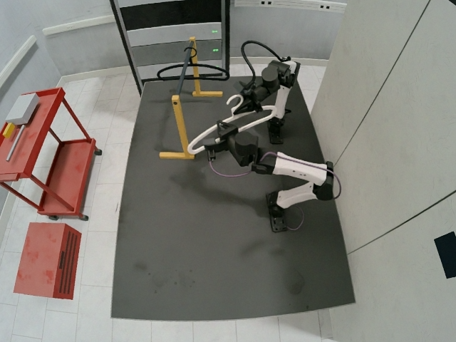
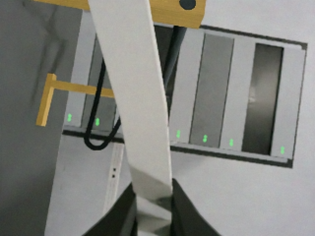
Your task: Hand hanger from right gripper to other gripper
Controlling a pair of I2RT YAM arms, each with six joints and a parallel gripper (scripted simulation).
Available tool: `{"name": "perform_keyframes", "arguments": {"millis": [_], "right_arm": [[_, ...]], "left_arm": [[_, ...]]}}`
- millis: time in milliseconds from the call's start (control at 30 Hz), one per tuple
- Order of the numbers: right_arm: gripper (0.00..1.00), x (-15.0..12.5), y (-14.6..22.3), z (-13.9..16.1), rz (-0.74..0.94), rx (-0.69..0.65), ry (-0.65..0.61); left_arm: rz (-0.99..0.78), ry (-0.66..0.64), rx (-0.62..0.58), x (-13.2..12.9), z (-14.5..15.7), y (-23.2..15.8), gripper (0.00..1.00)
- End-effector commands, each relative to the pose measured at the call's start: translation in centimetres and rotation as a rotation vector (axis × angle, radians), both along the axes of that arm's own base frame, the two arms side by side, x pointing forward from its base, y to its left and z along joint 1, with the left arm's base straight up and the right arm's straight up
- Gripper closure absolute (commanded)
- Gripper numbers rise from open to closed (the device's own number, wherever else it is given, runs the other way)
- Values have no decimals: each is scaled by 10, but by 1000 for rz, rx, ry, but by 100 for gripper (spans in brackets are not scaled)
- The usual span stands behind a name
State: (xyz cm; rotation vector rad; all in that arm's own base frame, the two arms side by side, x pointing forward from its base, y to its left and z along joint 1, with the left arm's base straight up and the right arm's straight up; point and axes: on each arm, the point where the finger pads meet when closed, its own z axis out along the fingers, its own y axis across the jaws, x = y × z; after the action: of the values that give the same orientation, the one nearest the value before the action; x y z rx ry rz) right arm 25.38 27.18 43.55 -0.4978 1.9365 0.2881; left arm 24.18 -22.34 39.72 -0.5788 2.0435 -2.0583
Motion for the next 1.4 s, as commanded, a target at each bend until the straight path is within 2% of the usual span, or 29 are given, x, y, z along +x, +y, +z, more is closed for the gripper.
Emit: {"name": "perform_keyframes", "arguments": {"millis": [0,33,167,367,433,600,1367], "right_arm": [[100,-3,-4,25,-6,67,-41],[100,-3,-4,25,-6,67,-41],[56,-7,-6,25,-3,64,-37],[56,-37,-24,40,-6,68,-36],[56,-37,-24,40,-6,68,-36],[56,-58,-33,47,-6,56,-31],[56,-60,-33,49,-5,61,-32]], "left_arm": [[10,-28,-9,0,11,1,100],[10,-28,-9,0,11,1,100],[4,-31,-10,-1,12,1,100],[4,-31,-10,-1,12,1,100],[4,-31,-10,-1,12,1,100],[4,-31,-10,-1,12,1,100],[4,-31,-10,-1,12,1,100]]}}
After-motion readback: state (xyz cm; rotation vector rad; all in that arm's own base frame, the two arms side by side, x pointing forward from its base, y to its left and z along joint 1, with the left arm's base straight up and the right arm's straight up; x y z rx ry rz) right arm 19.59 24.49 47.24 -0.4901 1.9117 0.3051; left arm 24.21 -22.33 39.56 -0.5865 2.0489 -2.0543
